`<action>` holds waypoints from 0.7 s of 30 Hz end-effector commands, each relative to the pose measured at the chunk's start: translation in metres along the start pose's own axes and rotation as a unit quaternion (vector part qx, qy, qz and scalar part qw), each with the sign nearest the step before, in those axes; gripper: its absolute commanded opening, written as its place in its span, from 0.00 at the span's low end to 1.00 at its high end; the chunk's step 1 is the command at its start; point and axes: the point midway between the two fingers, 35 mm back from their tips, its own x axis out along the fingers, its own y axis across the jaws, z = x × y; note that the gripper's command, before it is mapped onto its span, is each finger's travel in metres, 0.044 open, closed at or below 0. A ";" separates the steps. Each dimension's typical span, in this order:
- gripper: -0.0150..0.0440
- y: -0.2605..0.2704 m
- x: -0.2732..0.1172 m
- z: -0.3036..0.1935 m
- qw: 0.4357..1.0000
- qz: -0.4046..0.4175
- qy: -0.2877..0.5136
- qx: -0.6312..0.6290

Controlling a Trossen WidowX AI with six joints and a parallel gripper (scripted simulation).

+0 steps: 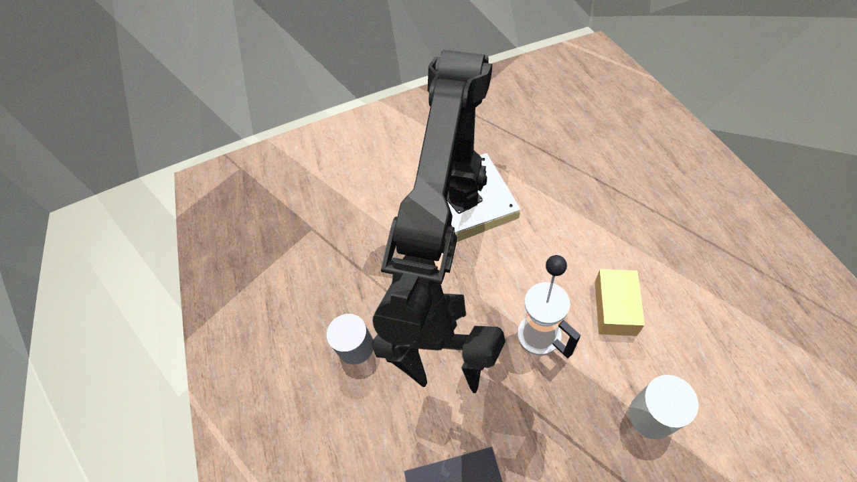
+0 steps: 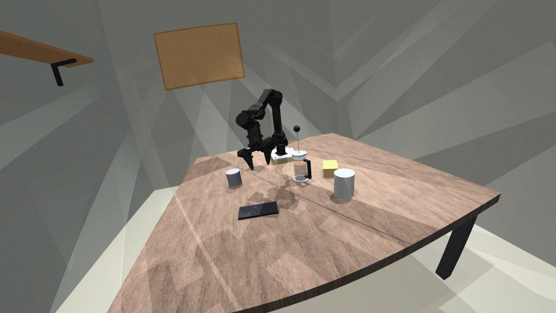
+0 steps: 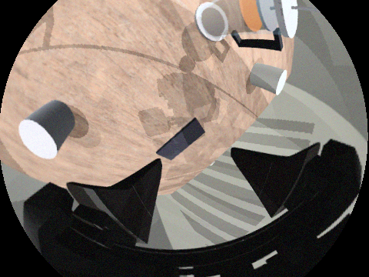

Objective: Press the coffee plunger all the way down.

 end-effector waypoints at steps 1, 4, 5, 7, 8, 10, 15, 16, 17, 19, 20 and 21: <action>0.98 -0.001 -0.001 0.000 1.000 0.000 0.001 0.005; 1.00 -0.008 -0.008 -0.001 0.999 -0.002 0.008 0.046; 1.00 -0.011 -0.011 -0.001 0.998 -0.003 0.011 0.066; 1.00 -0.022 -0.020 -0.001 0.993 -0.008 0.020 0.115; 1.00 -0.027 -0.025 -0.001 0.989 -0.011 0.025 0.147; 1.00 -0.035 -0.036 -0.002 0.977 -0.019 0.035 0.207; 1.00 -0.068 -0.075 0.005 0.916 -0.049 0.057 0.394; 1.00 -0.076 -0.083 0.007 0.899 -0.061 0.059 0.430; 1.00 -0.081 -0.090 0.009 0.879 -0.068 0.060 0.468; 1.00 -0.091 -0.104 0.014 0.836 -0.086 0.060 0.538; 1.00 -0.095 -0.109 0.016 0.817 -0.093 0.060 0.565; 1.00 -0.099 -0.113 0.017 0.806 -0.100 0.058 0.581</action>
